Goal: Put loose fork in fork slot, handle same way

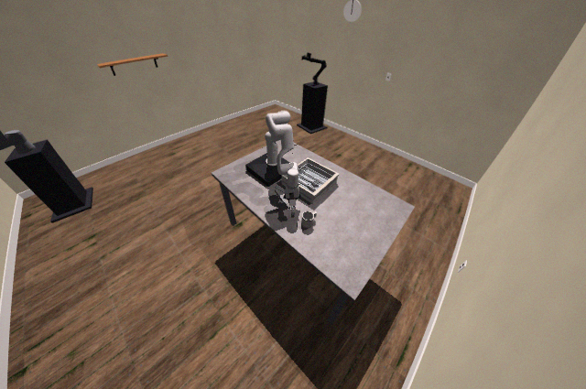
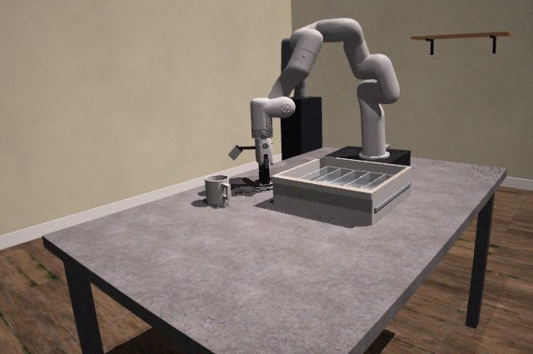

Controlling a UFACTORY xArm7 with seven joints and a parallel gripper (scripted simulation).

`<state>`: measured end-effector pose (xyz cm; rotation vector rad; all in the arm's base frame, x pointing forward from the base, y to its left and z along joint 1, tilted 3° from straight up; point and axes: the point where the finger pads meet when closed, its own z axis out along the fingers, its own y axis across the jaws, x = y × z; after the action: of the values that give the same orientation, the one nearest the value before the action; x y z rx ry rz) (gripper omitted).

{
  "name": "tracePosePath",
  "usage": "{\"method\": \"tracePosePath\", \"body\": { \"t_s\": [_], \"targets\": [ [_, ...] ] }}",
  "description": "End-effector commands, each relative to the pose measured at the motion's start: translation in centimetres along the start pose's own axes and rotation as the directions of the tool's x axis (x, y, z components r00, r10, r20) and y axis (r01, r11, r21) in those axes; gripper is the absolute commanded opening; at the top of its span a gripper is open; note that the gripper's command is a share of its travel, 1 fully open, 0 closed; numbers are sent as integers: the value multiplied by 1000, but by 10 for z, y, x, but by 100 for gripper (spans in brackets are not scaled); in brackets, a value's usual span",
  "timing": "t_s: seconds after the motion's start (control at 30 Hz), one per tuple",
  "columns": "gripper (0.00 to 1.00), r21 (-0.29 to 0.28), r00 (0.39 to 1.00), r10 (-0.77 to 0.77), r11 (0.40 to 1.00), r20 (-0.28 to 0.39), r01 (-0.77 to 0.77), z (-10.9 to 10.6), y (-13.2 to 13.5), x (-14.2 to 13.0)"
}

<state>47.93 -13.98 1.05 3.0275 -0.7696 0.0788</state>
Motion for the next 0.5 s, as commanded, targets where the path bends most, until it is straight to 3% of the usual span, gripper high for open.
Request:
{"method": "tracePosePath", "body": {
  "t_s": [0.0, 0.47],
  "targets": [
    [30, 1, 1000, 0, 1000, -4, 0, -2, 0, 2],
    [30, 1, 1000, 0, 1000, -4, 0, -2, -1, 3]
  ]
}}
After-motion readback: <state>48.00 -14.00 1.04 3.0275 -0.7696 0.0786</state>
